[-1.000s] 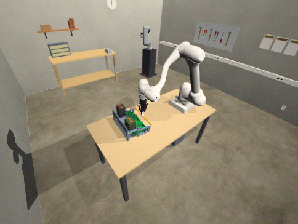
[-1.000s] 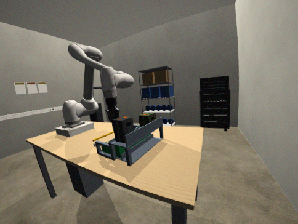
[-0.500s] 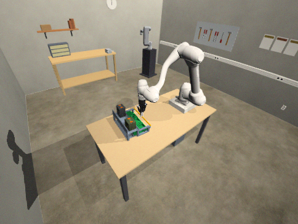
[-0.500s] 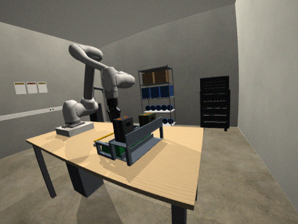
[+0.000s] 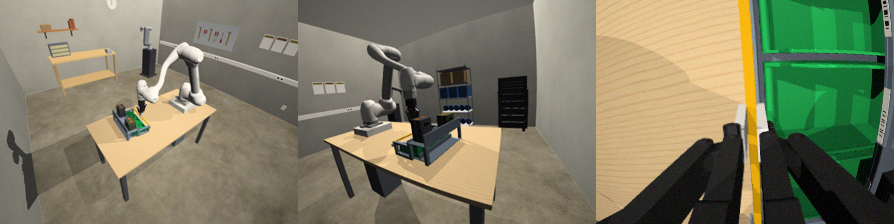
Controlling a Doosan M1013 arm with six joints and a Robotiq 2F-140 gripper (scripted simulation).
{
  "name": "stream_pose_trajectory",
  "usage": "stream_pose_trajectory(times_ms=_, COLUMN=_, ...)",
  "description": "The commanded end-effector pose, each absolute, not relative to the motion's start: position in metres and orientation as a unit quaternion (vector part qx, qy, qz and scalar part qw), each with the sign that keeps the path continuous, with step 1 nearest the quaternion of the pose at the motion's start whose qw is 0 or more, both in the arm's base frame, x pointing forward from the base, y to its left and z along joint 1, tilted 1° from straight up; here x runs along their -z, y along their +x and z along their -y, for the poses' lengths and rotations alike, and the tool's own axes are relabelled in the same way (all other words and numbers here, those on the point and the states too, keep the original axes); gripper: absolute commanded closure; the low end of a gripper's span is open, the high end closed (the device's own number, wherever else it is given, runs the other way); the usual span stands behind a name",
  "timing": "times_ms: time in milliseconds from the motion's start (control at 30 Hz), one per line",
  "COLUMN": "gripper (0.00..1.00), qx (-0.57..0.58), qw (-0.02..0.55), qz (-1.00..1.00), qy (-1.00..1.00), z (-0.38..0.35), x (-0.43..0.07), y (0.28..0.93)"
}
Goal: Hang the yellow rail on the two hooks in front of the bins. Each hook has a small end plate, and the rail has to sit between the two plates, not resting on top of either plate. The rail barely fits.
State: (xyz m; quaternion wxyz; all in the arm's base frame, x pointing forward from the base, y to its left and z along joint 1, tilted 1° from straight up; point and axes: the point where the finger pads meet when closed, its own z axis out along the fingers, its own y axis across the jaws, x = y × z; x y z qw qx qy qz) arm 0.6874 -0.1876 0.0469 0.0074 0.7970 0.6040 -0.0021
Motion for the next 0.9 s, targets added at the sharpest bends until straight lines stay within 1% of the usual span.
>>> stream_pose_trajectory(times_ms=0, gripper=0.9, qx=0.002, qw=0.008, qz=-0.604, qy=0.797, z=0.1875, x=-0.0429, y=0.6872)
stream_pose_trajectory(times_ms=867, gripper=0.9, qx=0.002, qw=0.008, qz=-0.604, qy=0.797, z=0.1875, x=-0.0369, y=0.6868)
